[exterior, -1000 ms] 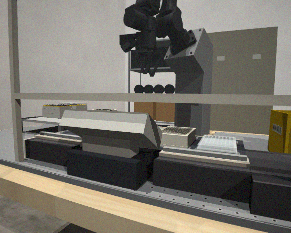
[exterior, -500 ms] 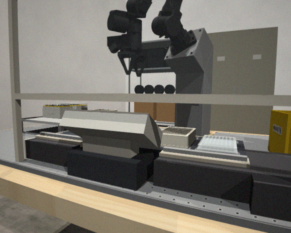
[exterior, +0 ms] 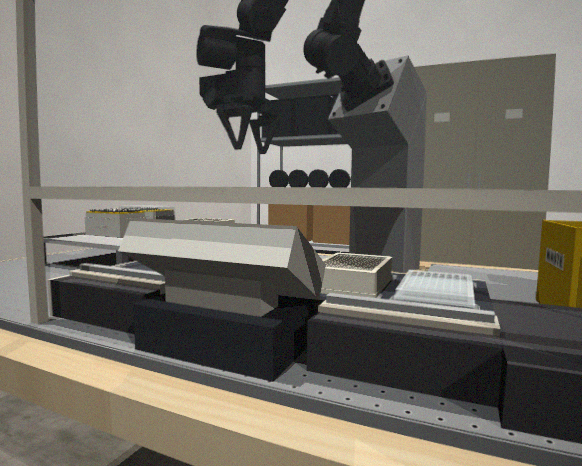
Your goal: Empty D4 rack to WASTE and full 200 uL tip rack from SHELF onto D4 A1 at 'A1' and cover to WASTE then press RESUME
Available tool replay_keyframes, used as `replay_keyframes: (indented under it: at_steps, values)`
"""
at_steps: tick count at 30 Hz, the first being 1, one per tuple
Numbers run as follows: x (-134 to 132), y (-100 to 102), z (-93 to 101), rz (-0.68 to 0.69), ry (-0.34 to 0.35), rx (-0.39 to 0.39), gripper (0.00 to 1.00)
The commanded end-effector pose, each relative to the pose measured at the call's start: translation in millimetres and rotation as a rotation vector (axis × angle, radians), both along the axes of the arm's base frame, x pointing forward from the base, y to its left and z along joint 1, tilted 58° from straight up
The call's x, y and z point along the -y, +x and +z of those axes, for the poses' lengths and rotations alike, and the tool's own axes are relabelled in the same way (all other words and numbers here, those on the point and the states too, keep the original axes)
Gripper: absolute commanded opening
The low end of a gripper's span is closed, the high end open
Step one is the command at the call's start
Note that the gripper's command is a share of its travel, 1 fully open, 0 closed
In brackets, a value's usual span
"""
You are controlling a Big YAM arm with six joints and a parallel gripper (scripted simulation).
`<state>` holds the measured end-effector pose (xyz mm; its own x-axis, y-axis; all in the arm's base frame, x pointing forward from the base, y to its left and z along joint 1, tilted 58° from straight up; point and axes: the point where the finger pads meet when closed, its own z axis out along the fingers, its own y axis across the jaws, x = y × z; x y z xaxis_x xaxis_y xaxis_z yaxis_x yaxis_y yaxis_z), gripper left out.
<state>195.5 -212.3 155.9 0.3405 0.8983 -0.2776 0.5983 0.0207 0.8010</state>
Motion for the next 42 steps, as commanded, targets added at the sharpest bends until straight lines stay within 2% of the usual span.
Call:
replay_keyframes:
  at_steps: [1,7,13,17,33,36,37,38,39,40,42]
  values:
    - [25.8,-1.8,22.0,0.008,-0.064,-0.006,1.0]
    - [53.3,-13.2,29.3,0.007,-0.064,-0.009,1.0]
    - [57.1,-13.1,30.3,0.018,-0.059,-0.011,1.0]
    - [75.9,-23.9,33.8,-0.014,-0.021,0.003,1.0]
    - [138.6,-50.3,52.1,-0.016,-0.015,0.002,1.0]
    - [139.4,-47.7,53.0,-0.007,-0.017,0.002,1.0]
    - [134.6,-41.6,62.0,0.011,-0.043,0.004,1.0]
    - [128.8,-42.2,52.6,0.011,-0.026,0.002,1.0]
    - [128.4,-42.4,51.6,0.011,-0.024,0.002,1.0]
    - [135.6,-54.5,37.5,-0.016,-0.007,0.001,1.0]
    - [135.6,-57.5,33.5,-0.016,-0.007,0.001,1.0]
